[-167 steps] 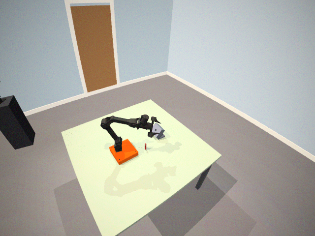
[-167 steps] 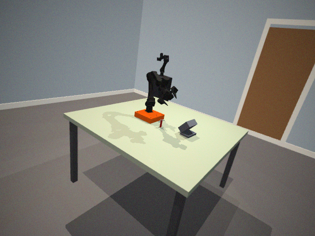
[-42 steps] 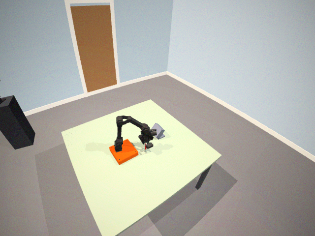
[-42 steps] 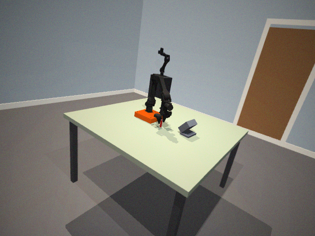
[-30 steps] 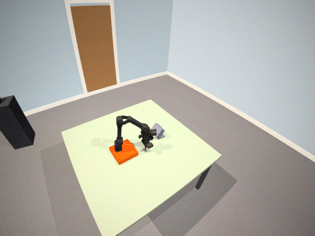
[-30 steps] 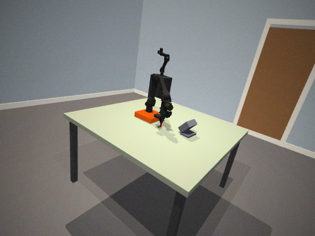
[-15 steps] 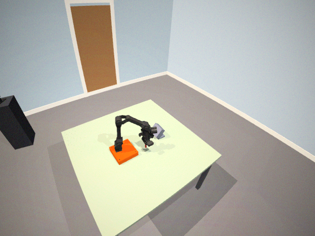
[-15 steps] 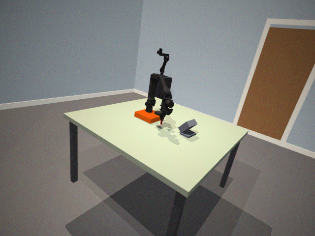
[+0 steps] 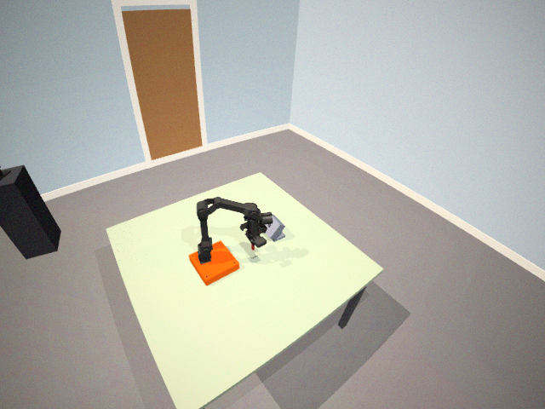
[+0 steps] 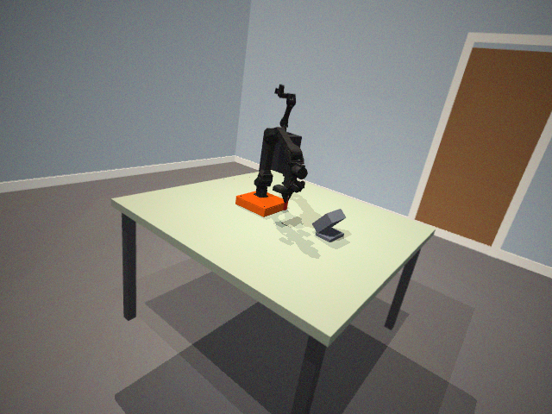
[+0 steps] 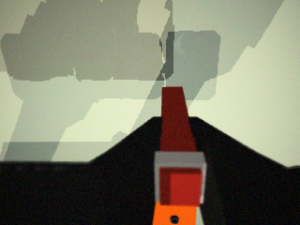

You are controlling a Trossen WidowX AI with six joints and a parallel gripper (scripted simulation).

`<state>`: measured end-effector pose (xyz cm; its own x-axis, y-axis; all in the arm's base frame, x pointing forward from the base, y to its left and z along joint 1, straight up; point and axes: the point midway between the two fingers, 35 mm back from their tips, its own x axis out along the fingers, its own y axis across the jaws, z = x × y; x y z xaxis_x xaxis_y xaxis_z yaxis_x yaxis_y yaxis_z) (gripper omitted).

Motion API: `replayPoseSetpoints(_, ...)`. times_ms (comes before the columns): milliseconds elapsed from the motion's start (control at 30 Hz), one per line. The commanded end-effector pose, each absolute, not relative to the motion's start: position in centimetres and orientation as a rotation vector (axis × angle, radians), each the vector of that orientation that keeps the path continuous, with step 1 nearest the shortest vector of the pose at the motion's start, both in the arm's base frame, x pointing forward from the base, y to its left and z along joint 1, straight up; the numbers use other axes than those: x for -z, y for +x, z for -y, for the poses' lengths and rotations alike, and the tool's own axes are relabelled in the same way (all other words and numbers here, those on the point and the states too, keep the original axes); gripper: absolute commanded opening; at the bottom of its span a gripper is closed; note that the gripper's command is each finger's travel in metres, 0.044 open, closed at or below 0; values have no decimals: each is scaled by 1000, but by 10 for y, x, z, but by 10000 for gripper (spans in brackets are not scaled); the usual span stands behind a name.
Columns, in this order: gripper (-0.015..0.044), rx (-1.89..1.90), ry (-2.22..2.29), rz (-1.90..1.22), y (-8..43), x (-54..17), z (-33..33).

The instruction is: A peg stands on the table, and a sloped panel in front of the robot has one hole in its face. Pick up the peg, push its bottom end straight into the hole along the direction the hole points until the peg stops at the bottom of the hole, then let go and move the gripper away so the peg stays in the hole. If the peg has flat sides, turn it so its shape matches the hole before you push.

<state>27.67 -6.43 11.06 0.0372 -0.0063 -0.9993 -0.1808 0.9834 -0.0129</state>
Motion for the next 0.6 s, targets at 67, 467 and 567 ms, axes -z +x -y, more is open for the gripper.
replayPoseSetpoints(67, 0, -124, -154, -1514, 278, -112, 62)
replayPoseSetpoints(467, 0, -97, -171, -1421, 287, -112, 51)
replayPoseSetpoints(567, 0, -91, -174, -1397, 290, -112, 48)
